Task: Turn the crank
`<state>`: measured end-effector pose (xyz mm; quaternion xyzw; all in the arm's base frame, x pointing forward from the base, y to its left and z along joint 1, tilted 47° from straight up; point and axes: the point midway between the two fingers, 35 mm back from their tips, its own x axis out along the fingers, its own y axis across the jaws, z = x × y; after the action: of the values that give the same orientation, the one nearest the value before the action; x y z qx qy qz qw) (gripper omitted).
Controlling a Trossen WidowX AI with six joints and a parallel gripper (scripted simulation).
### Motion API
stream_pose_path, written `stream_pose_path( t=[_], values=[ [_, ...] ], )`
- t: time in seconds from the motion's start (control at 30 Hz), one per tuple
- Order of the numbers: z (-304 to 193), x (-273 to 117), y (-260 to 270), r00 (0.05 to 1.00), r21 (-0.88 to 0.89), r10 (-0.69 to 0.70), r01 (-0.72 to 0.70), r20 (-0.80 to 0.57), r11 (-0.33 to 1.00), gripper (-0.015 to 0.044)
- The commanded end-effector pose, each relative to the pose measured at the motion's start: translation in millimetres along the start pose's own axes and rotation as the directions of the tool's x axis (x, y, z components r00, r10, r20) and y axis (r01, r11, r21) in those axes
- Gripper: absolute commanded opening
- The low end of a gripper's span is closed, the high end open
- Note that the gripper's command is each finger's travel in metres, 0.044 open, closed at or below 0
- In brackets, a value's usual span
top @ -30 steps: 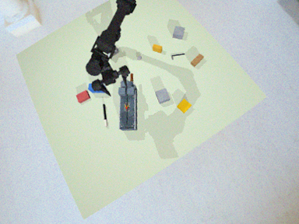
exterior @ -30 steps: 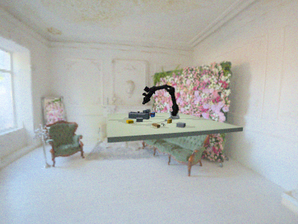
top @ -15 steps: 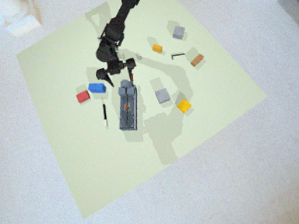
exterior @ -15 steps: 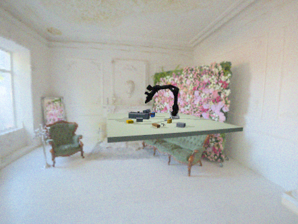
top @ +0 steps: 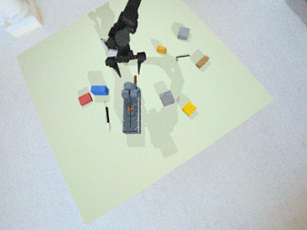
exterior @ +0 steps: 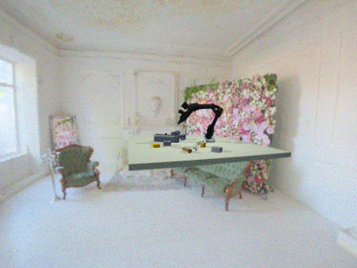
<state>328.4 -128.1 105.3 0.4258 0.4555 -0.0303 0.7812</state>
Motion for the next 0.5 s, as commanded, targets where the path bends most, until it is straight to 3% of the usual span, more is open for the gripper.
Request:
stream_pose_path(
  t=[0.0, 0.3, 0.47],
  values=[
    [-14, -10, 6, 0.998, 0.053, -0.036, 0.034, 0.041, 0.998, 0.0440],
    [-25, -15, 9, 0.996, 0.094, -0.061, 0.054, 0.070, 0.994, 0.0440],
    [-35, 1, 9, 0.996, 0.093, -0.063, 0.056, 0.068, 0.994, 0.0440]
  ],
)
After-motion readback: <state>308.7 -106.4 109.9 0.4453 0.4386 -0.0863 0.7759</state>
